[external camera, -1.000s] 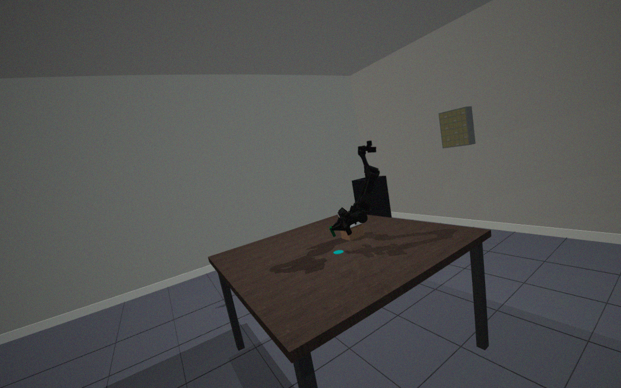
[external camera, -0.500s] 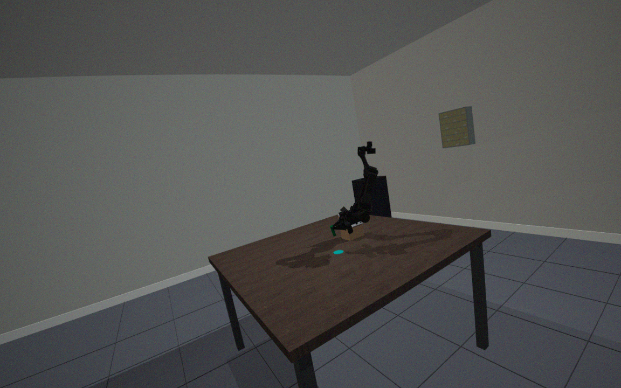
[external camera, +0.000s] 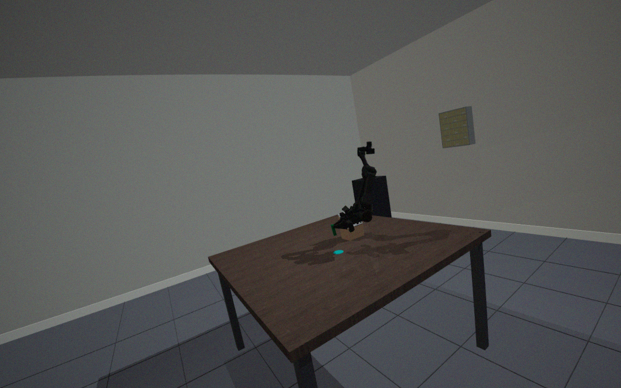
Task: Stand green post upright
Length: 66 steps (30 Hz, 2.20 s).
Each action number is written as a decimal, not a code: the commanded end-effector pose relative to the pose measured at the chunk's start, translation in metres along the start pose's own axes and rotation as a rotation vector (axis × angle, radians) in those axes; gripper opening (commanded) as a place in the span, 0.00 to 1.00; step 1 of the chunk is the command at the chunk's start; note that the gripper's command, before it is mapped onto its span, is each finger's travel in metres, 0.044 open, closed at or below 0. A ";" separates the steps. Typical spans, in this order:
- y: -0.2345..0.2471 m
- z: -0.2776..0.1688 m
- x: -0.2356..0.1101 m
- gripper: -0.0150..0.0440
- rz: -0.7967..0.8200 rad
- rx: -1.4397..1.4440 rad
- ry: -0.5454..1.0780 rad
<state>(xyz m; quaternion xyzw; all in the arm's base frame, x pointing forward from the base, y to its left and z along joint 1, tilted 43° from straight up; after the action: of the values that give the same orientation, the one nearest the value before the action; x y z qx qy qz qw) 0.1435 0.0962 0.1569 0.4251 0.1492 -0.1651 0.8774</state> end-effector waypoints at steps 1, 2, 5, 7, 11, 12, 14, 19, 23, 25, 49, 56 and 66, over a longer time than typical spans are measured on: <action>-0.002 0.000 -0.002 0.29 0.017 0.027 -0.018; -0.002 0.000 -0.002 0.29 0.021 0.033 -0.022; -0.003 0.000 -0.004 0.29 0.034 0.051 -0.032; -0.003 0.000 -0.004 0.29 0.043 0.063 -0.039; -0.004 -0.001 -0.006 0.29 0.060 0.088 -0.052; -0.004 -0.001 -0.007 0.29 0.064 0.095 -0.055; -0.005 -0.001 -0.008 0.29 0.072 0.106 -0.061; -0.005 -0.001 -0.008 0.29 0.075 0.111 -0.063; -0.005 -0.001 -0.008 0.29 0.075 0.111 -0.063; -0.005 -0.001 -0.008 0.29 0.075 0.111 -0.063; -0.003 -0.032 -0.002 0.29 0.064 0.094 -0.052; -0.004 -0.046 0.000 0.29 0.063 0.088 -0.050; -0.008 -0.066 0.003 0.29 0.064 0.091 -0.052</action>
<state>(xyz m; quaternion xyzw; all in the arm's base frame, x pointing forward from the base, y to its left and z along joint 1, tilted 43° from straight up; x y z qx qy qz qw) 0.1348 0.1387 0.1138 0.4599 0.1089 -0.1548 0.8676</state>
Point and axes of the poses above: the point midway between the two fingers, 35 mm back from their tips, its own x axis out along the fingers, its own y axis across the jaws, z = x × y, the point moved 8 cm from there along -x, back along the fingers, and after that the axes turned 13 degrees about x, right-handed, at the moved point
